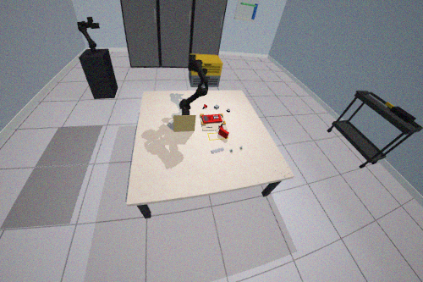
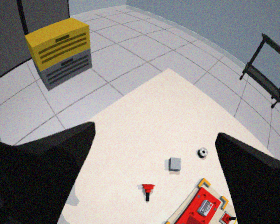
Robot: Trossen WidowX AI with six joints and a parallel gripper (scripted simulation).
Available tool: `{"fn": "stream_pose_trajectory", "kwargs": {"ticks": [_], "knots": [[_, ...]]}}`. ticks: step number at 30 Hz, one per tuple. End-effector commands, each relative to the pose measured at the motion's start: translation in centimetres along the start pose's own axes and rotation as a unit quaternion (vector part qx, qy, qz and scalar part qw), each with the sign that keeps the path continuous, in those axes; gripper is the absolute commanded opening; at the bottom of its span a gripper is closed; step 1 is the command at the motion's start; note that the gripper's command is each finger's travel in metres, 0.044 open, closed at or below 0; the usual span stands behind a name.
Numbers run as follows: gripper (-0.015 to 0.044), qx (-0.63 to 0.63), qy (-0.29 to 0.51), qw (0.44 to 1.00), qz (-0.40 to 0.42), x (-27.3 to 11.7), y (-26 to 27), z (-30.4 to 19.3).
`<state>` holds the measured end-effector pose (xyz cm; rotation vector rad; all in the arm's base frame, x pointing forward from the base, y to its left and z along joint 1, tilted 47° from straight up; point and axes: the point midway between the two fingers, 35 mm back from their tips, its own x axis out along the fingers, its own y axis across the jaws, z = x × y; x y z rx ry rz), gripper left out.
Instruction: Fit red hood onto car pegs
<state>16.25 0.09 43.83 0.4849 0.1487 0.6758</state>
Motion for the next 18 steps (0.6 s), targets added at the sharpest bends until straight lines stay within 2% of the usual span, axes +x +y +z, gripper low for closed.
{"fn": "stream_pose_trajectory", "kwargs": {"ticks": [1,9,16,18], "knots": [[0.0414,-0.006,0.0,1.0,-0.001,0.0,0.2,0.0],[0.0204,-0.264,0.028,0.963,-0.035,0.8,6.3,-2.1],[0.002,-0.447,0.097,0.886,-0.075,5.0,9.7,-5.6],[0.0,-0.489,0.124,0.859,-0.085,6.6,10.0,-6.8]]}}
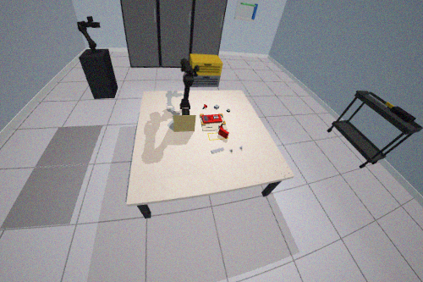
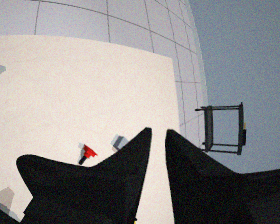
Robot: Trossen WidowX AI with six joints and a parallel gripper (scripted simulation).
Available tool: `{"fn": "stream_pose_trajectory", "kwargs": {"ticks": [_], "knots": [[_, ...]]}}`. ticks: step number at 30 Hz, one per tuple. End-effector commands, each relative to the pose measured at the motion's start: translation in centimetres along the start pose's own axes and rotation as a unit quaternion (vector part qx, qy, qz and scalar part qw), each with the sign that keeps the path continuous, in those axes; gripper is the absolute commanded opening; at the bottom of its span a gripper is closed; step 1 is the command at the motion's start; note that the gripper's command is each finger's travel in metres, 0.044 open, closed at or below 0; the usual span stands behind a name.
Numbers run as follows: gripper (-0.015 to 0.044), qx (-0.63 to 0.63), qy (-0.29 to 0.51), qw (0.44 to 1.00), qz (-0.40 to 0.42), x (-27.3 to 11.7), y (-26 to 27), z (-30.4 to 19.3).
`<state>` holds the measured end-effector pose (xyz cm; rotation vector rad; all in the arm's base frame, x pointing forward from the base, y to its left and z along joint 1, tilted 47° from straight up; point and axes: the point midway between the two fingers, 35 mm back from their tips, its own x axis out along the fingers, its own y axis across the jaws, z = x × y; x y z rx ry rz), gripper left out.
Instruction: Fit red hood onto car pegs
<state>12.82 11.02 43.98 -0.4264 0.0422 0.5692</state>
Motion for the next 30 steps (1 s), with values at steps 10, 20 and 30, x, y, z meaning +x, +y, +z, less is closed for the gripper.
{"fn": "stream_pose_trajectory", "kwargs": {"ticks": [10,20,30], "knots": [[0.0,-0.276,0.176,0.944,0.039,11.3,4.6,-3.6],[0.0,-0.396,0.303,0.85,0.168,20.2,3.3,-12.5],[0.0,-0.408,0.37,0.787,0.279,24.2,-1.2,-22.1]]}}
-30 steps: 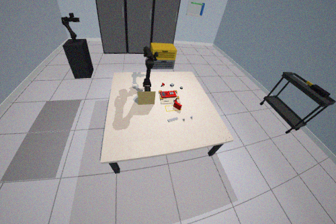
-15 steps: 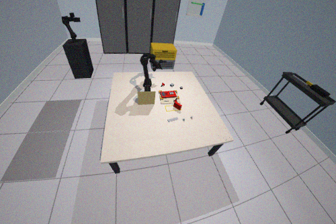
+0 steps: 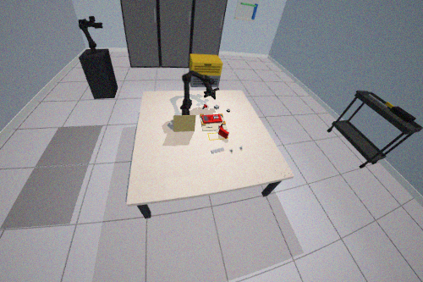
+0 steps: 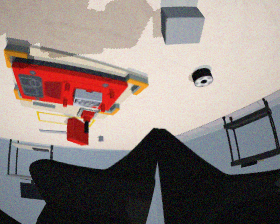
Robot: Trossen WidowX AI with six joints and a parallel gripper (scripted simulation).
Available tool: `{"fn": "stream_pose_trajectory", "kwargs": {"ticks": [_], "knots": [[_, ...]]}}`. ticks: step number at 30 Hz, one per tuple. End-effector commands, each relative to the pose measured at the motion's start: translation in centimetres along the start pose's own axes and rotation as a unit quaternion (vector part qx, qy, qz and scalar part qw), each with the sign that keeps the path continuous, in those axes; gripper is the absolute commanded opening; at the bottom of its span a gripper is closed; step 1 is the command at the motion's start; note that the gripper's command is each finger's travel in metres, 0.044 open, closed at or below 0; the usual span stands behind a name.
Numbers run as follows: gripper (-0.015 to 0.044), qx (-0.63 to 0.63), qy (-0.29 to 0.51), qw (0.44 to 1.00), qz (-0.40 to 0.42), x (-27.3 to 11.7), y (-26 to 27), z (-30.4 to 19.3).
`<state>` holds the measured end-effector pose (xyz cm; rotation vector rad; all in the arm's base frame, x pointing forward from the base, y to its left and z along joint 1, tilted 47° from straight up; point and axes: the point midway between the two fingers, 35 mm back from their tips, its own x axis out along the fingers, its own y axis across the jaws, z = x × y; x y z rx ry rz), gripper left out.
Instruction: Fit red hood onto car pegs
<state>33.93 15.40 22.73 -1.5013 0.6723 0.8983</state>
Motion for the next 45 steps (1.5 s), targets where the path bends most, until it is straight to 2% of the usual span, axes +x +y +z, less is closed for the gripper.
{"fn": "stream_pose_trajectory", "kwargs": {"ticks": [1,7,15,21,27,38,45], "knots": [[0.0,-0.019,0.001,0.999,0.049,3.4,0.1,-2.7],[0.0,-0.077,-0.048,0.987,0.133,9.7,1.5,-7.0],[0.0,-0.122,-0.182,0.956,0.194,17.7,5.9,-14.6],[0.0,-0.124,-0.292,0.934,0.163,22.2,10.8,-20.3],[0.0,-0.115,-0.374,0.918,0.068,25.1,15.9,-24.9],[0.0,-0.113,-0.38,0.917,0.055,25.6,16.6,-25.1],[0.0,-0.113,-0.38,0.916,0.054,28.2,17.2,-22.5]]}}
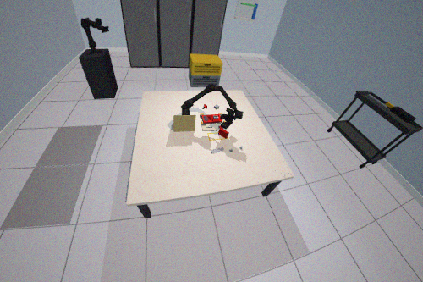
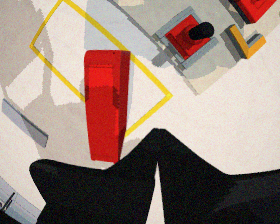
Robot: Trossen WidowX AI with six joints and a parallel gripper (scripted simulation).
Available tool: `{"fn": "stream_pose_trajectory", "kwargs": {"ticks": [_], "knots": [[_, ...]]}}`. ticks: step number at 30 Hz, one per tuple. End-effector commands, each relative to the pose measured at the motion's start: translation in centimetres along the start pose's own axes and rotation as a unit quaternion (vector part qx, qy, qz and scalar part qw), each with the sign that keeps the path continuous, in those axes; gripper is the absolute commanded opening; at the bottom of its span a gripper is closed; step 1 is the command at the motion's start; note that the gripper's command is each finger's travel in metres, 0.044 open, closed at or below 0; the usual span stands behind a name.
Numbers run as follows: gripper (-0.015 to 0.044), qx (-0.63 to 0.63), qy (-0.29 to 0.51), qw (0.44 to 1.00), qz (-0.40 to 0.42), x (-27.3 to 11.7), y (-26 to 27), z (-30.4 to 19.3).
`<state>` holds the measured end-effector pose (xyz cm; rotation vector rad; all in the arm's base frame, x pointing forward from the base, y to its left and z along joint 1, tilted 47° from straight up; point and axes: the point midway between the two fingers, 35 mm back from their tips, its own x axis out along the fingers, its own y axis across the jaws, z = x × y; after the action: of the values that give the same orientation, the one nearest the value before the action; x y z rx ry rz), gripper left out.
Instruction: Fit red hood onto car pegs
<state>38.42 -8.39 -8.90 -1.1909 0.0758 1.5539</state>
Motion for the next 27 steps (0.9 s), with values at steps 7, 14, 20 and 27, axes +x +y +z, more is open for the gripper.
{"fn": "stream_pose_trajectory", "kwargs": {"ticks": [7,14,20,27], "knots": [[0.0,0.005,-0.01,1.0,0.002,2.6,0.4,0.5],[0.0,0.005,-0.009,1.0,0.002,2.6,1.2,0.4],[0.0,0.005,-0.009,1.0,0.003,2.5,2.0,0.3],[0.0,0.005,-0.008,1.0,0.003,2.5,3.0,0.2]]}}
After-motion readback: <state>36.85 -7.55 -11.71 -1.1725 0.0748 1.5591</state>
